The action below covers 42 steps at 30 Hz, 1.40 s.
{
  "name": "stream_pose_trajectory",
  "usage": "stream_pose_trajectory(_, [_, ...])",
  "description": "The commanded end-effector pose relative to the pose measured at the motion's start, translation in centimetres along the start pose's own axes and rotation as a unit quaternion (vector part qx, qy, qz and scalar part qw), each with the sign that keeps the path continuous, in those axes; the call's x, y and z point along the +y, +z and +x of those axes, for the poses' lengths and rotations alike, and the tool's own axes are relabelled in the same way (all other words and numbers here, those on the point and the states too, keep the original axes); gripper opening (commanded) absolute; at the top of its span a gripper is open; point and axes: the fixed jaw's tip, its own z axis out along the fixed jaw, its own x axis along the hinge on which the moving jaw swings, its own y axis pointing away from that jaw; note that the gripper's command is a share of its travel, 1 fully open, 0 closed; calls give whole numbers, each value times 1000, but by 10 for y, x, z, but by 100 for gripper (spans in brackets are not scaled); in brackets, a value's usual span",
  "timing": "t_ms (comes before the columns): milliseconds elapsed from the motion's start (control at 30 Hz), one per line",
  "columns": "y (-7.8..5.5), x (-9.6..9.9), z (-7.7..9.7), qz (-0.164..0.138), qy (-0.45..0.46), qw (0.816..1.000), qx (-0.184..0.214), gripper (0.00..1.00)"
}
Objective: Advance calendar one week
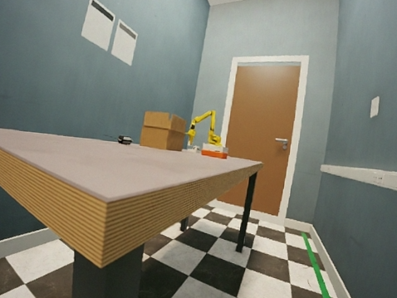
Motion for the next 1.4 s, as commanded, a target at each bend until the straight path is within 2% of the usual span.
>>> stream_pose_trajectory(0, [5, 3, 5, -3, 2, 1000, 13, 0])
stream_pose_trajectory(1367, [17, 3, 5, -3, 2, 1000, 13, 0])
